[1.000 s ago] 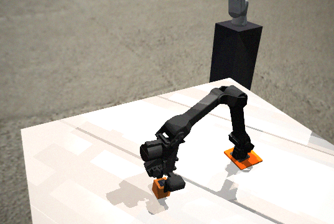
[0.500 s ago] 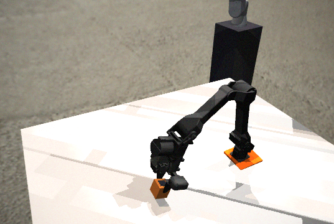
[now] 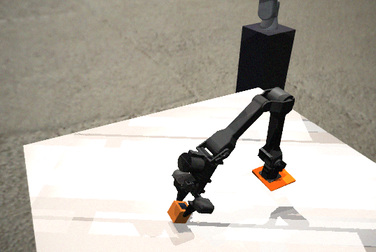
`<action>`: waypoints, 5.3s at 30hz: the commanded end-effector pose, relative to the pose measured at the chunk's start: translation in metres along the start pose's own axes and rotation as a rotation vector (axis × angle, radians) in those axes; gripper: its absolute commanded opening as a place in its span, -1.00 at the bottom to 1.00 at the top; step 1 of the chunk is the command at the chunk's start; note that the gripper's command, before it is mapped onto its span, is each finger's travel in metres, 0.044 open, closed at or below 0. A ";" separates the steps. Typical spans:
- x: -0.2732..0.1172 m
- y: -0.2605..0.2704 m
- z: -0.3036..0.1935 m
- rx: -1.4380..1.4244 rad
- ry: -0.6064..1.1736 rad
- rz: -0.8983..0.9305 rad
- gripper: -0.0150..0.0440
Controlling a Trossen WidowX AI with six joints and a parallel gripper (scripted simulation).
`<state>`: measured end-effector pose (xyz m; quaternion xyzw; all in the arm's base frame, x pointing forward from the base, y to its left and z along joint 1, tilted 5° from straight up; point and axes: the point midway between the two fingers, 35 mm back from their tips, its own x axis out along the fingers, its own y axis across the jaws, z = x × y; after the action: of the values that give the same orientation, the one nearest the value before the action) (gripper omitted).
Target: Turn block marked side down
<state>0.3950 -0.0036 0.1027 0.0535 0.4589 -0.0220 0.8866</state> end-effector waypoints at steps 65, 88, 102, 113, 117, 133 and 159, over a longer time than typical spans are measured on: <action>0.019 -0.001 -0.017 0.006 -0.527 -0.006 0.93; 0.019 -0.001 -0.017 0.006 -0.527 -0.006 1.00; 0.019 0.000 -0.011 0.003 -0.465 -0.007 1.00; -0.046 -0.001 0.000 0.008 -0.036 -0.003 1.00; -0.048 -0.001 0.000 0.008 -0.029 -0.003 1.00; -0.047 0.000 0.005 0.006 0.015 -0.005 1.00; -0.047 0.001 0.038 0.007 0.536 -0.003 1.00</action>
<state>0.3981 -0.0086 0.1681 0.0594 0.6713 -0.0138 0.7386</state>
